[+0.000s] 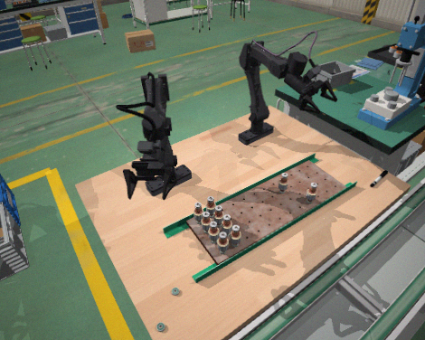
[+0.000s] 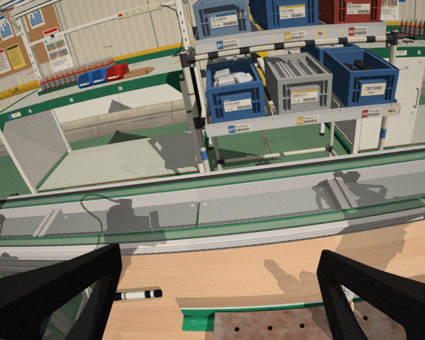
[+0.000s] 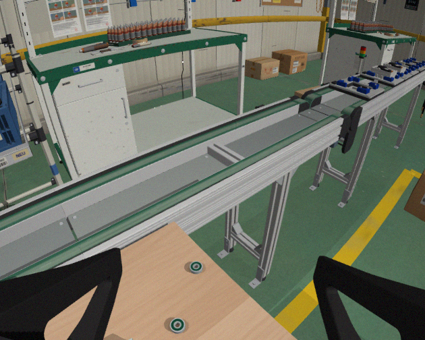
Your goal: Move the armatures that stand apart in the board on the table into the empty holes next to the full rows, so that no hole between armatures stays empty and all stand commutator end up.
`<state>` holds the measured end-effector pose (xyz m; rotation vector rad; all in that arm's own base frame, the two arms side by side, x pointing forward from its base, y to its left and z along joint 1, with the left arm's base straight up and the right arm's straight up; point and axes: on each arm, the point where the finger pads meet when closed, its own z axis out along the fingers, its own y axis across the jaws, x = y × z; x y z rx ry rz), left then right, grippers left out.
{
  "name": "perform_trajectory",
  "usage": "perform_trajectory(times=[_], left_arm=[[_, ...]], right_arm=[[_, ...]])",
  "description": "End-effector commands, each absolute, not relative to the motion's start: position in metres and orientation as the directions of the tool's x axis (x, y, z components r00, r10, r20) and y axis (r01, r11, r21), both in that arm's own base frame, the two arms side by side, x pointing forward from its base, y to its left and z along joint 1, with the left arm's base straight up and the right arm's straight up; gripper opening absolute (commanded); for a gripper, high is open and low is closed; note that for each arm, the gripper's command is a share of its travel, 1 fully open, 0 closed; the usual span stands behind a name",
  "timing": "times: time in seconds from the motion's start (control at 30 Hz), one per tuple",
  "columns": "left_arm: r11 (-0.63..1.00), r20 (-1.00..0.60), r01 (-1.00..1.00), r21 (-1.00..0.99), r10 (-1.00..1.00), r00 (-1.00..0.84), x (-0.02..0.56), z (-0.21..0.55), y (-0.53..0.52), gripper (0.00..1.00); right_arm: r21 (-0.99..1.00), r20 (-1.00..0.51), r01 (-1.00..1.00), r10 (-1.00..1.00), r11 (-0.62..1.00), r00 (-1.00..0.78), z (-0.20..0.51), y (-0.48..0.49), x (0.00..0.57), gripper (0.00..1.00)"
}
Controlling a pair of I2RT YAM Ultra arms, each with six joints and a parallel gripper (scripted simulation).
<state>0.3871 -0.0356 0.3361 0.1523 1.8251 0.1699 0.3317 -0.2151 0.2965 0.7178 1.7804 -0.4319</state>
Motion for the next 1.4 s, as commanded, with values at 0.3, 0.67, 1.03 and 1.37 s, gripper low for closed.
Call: perform_trajectory(times=[0.3, 0.67, 1.03, 1.37], left_arm=[[0.995, -0.988, 0.000, 0.100, 0.099, -0.122, 0.383, 0.380, -0.024, 1.00], [0.999, -0.997, 0.002, 0.044, 0.044, -0.066, 0.381, 0.389, -0.013, 1.00], [1.000, -0.999, 0.013, 0.000, 0.000, 0.048, 0.374, 0.429, -0.004, 1.00], [1.000, -1.000, 0.011, -0.009, -0.009, 0.014, 0.377, 0.413, 0.001, 1.00]], right_arm=[[0.061, -0.984, 0.464, 0.132, 0.884, -0.123, 0.355, -0.152, 0.362, 1.00], [0.036, -0.996, 0.262, 0.055, 0.964, -0.066, 0.385, -0.086, 0.377, 1.00], [0.003, -1.000, 0.061, 0.001, 0.998, 0.020, 0.418, -0.021, 0.377, 1.00], [-0.009, -1.000, -0.013, -0.009, 1.000, -0.007, 0.409, 0.008, 0.380, 1.00]])
